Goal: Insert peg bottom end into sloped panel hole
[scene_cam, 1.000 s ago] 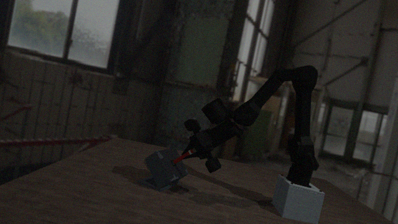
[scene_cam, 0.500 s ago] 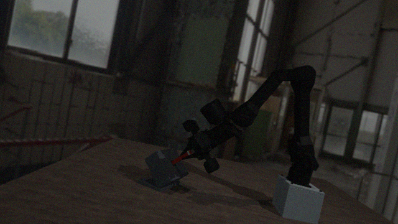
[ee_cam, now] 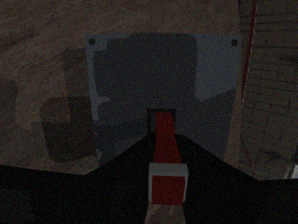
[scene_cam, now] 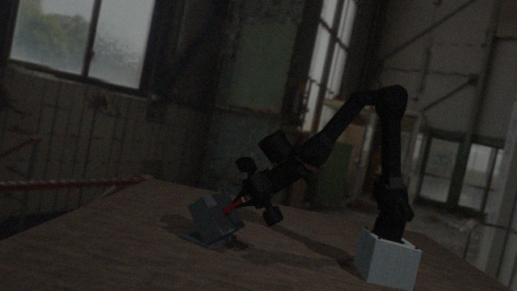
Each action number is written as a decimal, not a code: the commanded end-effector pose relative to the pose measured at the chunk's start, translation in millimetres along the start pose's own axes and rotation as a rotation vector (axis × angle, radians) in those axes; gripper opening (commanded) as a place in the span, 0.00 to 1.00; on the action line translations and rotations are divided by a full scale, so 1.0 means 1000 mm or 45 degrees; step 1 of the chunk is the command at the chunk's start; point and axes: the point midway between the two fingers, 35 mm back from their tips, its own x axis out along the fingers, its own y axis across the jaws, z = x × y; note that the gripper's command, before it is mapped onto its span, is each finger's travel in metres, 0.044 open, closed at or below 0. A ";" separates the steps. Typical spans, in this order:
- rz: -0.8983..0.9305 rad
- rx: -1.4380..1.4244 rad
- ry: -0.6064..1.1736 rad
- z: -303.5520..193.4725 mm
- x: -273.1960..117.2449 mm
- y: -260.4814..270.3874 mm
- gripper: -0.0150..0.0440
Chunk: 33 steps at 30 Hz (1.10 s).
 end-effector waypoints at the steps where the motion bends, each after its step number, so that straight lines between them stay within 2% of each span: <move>1: 0.007 -0.006 0.000 0.000 0.004 0.001 0.25; 33: 0.006 -0.006 0.000 0.000 0.019 0.002 0.25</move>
